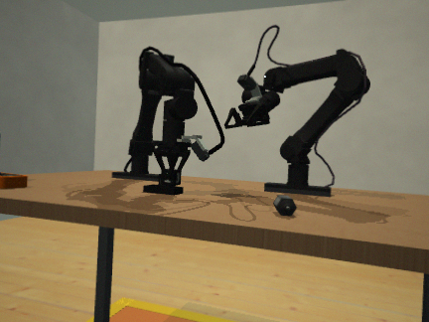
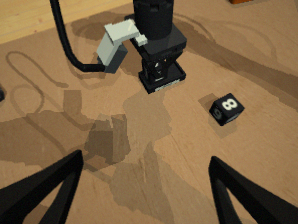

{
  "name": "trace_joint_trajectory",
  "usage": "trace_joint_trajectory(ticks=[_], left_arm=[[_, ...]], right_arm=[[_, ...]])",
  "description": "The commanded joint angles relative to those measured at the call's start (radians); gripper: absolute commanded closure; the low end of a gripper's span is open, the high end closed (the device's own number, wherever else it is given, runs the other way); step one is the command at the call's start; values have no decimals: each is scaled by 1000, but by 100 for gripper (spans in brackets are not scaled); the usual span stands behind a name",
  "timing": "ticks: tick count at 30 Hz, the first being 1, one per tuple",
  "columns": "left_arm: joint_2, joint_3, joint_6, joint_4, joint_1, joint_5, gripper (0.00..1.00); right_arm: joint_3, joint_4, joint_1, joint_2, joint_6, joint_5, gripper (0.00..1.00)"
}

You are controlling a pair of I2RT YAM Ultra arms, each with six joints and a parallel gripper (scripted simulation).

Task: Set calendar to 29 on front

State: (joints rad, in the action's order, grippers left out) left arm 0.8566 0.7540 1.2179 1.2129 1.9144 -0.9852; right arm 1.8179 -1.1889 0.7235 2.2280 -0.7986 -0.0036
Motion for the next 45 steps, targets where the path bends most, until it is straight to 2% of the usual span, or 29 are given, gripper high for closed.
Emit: trace_joint_trajectory(ticks=[1, 7, 18, 26, 38, 45], left_arm=[[1, 29, 4, 1, 4, -29, 0], [1, 29, 4, 1, 4, -29, 0], [1, 29, 4, 1, 4, -29, 0], [1, 29, 4, 1, 4, -29, 0], [1, 29, 4, 1, 4, -29, 0], [1, 29, 4, 1, 4, -29, 0]], right_arm=[[8, 18, -10, -34, -8, -4, 65], [-18, 64, -13, -50, -13, -17, 65], [-21, 50, -14, -57, -11, -16, 65], [-34, 46, -3, -30, -3, -4, 65], [-101, 154, -12, -11, -8, -13, 65], [-97, 134, -6, -12, -4, -15, 65]])
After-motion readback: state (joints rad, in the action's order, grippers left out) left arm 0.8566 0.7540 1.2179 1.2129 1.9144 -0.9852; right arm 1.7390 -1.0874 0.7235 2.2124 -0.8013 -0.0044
